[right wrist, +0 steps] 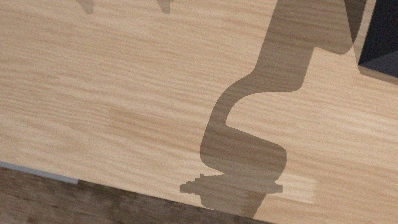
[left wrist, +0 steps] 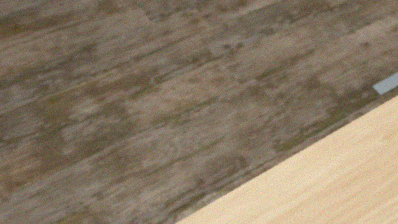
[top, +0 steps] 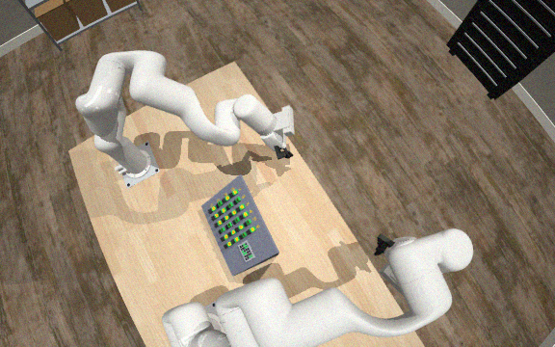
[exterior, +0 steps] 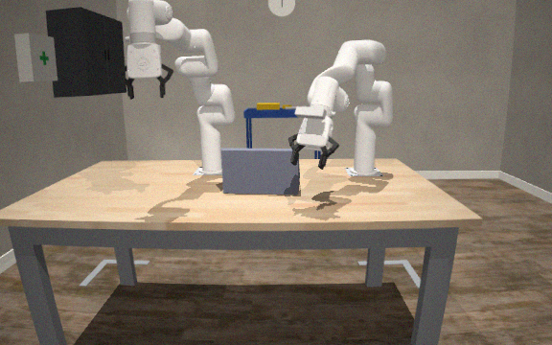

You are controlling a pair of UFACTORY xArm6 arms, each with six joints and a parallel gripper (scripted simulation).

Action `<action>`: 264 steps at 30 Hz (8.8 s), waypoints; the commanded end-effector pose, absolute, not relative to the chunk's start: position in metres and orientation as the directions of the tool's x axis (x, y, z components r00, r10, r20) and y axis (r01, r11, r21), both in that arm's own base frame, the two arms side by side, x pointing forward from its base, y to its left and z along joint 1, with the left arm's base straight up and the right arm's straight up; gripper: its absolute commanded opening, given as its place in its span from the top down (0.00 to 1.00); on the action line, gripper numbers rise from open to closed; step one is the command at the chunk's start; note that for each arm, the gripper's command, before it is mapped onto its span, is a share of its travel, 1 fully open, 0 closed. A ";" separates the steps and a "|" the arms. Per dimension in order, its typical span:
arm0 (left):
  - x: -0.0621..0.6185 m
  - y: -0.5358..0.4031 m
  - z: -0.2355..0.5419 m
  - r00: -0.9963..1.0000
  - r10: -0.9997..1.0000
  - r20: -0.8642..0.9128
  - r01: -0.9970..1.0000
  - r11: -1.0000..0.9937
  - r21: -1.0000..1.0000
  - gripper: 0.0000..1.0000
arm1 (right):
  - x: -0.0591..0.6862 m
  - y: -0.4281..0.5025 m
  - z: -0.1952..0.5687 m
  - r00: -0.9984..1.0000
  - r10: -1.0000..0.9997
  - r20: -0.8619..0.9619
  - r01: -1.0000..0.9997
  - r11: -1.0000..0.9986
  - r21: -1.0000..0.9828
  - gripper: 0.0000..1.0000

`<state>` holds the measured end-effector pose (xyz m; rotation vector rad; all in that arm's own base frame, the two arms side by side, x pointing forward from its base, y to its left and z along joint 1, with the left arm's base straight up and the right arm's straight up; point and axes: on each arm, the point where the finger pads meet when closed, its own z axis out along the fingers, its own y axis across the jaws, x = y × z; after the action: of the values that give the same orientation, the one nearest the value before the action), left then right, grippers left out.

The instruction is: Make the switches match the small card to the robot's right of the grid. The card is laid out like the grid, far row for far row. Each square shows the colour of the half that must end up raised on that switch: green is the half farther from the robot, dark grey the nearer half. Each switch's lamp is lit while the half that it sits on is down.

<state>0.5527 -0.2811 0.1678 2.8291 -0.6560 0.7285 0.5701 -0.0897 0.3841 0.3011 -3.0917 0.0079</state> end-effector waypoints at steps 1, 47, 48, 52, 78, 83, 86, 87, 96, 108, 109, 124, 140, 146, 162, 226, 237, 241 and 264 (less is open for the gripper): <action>0.554 -0.282 0.171 0.784 -0.375 0.495 -0.448 -0.894 0.033 0.00 | 0.570 -0.090 0.386 -0.981 -0.193 0.031 -0.193 0.981 -0.003 0.00; 0.579 -0.187 0.177 0.850 -0.254 0.461 -0.303 -0.952 0.034 0.00 | 0.570 -0.090 0.386 -0.981 -0.193 0.031 -0.193 0.981 -0.003 0.00; 0.580 -0.178 0.178 0.856 -0.242 0.457 -0.289 -0.957 0.034 0.00 | 0.570 -0.090 0.386 -0.981 -0.193 0.031 -0.193 0.981 -0.003 0.00; 0.583 -0.159 0.179 0.867 -0.215 0.450 -0.258 -0.966 0.034 0.00 | 0.570 -0.090 0.386 -0.981 -0.193 0.031 -0.193 0.981 -0.003 0.00; 0.543 0.122 0.198 0.909 0.257 0.329 0.261 -0.965 0.032 0.00 | 0.570 -0.090 0.386 -0.981 -0.193 0.031 -0.193 0.981 -0.003 0.00; 0.519 0.171 0.202 0.889 0.339 0.308 0.346 -0.938 0.031 0.00 | 0.570 -0.090 0.386 -0.981 -0.193 0.031 -0.193 0.981 -0.003 0.00; 0.504 0.200 0.204 0.881 0.366 0.301 0.374 -0.927 0.031 0.00 | 0.570 -0.090 0.386 -0.981 -0.193 0.031 -0.193 0.981 -0.003 0.00; 0.498 0.208 0.205 0.871 0.393 0.293 0.402 -0.915 0.030 0.00 | 0.570 -0.090 0.386 -0.981 -0.193 0.031 -0.193 0.981 -0.003 0.00; 0.439 0.281 0.211 0.796 0.552 0.249 0.564 -0.825 0.028 0.00 | 0.570 -0.090 0.386 -0.981 -0.193 0.031 -0.193 0.981 -0.003 0.00; 0.341 0.358 0.220 0.648 0.737 0.190 0.748 -0.664 0.023 0.00 | 0.570 -0.090 0.386 -0.981 -0.193 0.031 -0.193 0.981 -0.003 0.00; 0.332 0.364 0.221 0.648 0.737 0.190 0.748 -0.664 0.023 0.00 | 0.570 -0.090 0.386 -0.981 -0.193 0.031 -0.193 0.981 -0.003 0.00; 0.189 0.416 0.233 0.403 0.908 0.115 0.913 -0.407 0.015 0.00 | 0.570 -0.090 0.386 -0.981 -0.193 0.031 -0.193 0.981 -0.003 0.00; 0.054 0.418 0.244 0.127 0.991 0.043 0.992 -0.127 0.006 0.00 | 0.570 -0.090 0.386 -0.981 -0.193 0.031 -0.193 0.981 -0.003 0.00; 0.019 0.411 0.247 0.047 0.999 0.024 0.999 -0.047 0.004 0.00 | 0.570 -0.090 0.386 -0.981 -0.193 0.031 -0.193 0.981 -0.003 0.00; -0.017 0.401 0.250 -0.042 0.999 0.002 0.999 0.042 0.000 0.00 | 0.570 -0.090 0.386 -0.981 -0.193 0.031 -0.193 0.981 -0.003 0.00; -0.020 0.400 0.250 -0.049 0.999 0.000 0.999 0.049 0.000 0.00 | 0.553 -0.008 0.396 -0.875 -0.483 0.040 -0.484 0.874 -0.039 0.00; -0.020 0.400 0.250 -0.049 0.999 0.000 0.999 0.049 0.000 0.00 | 0.535 0.038 0.398 -0.767 -0.640 0.052 -0.642 0.765 -0.060 0.00; -0.020 0.400 0.250 -0.049 0.999 0.000 0.999 0.049 0.000 0.00 | 0.527 0.053 0.398 -0.723 -0.688 0.058 -0.691 0.720 -0.066 0.00; -0.020 0.400 0.250 -0.049 0.999 0.000 0.999 0.049 0.000 0.00 | 0.447 0.154 0.390 -0.261 -0.958 0.116 -0.963 0.249 -0.106 0.00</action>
<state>-0.0197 0.3983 0.2479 2.1631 2.2727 -0.0060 0.4690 0.1310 0.3911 1.7085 -2.5730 0.2035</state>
